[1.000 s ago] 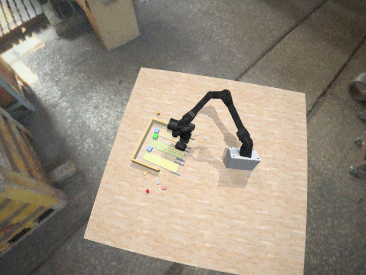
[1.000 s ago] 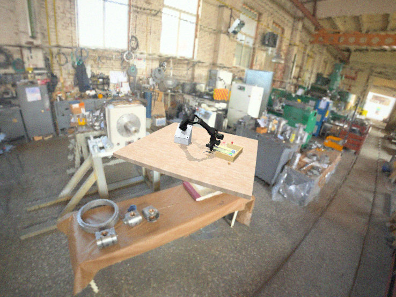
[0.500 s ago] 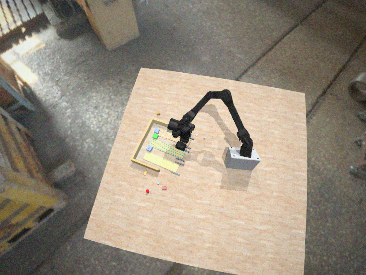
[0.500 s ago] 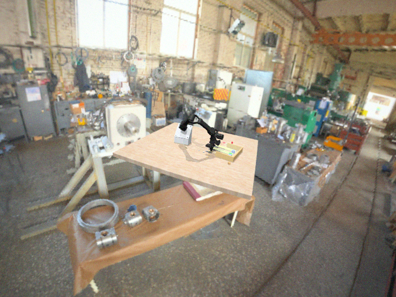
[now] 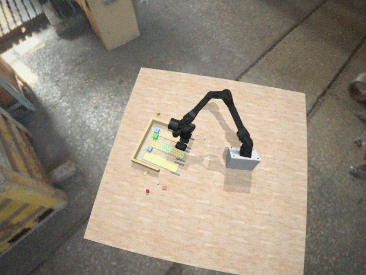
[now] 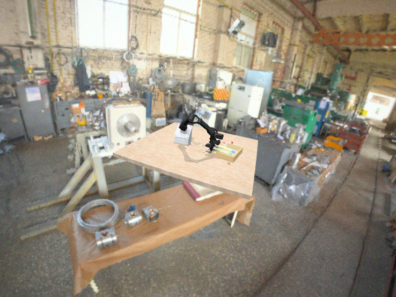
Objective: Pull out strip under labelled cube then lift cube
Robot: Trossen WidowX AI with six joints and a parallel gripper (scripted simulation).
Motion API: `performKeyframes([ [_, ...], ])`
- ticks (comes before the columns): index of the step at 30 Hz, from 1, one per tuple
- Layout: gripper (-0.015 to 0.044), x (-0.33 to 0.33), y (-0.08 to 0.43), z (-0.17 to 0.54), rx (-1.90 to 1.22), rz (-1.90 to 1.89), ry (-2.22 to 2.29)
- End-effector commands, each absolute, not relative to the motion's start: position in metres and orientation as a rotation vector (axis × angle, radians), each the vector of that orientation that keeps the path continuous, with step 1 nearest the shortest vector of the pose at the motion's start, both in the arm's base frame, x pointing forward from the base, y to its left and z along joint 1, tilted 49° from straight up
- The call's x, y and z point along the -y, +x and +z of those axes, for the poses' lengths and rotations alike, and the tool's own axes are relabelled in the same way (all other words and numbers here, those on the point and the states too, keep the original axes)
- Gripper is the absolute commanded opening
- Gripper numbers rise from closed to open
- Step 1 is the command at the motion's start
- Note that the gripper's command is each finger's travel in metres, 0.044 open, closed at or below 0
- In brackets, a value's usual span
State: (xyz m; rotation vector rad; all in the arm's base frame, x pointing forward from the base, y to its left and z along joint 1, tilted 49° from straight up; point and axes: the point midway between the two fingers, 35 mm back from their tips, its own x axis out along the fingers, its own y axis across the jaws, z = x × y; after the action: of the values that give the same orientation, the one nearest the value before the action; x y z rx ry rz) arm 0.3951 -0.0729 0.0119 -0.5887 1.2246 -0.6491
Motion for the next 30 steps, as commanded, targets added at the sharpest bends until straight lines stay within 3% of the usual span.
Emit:
performKeyframes([
  [1,0.0,0.075,0.386,0.008,-1.239,-0.646,-0.592],
  [30,0.0,0.08,0.343,-0.003,-1.242,-0.645,-0.593],
])
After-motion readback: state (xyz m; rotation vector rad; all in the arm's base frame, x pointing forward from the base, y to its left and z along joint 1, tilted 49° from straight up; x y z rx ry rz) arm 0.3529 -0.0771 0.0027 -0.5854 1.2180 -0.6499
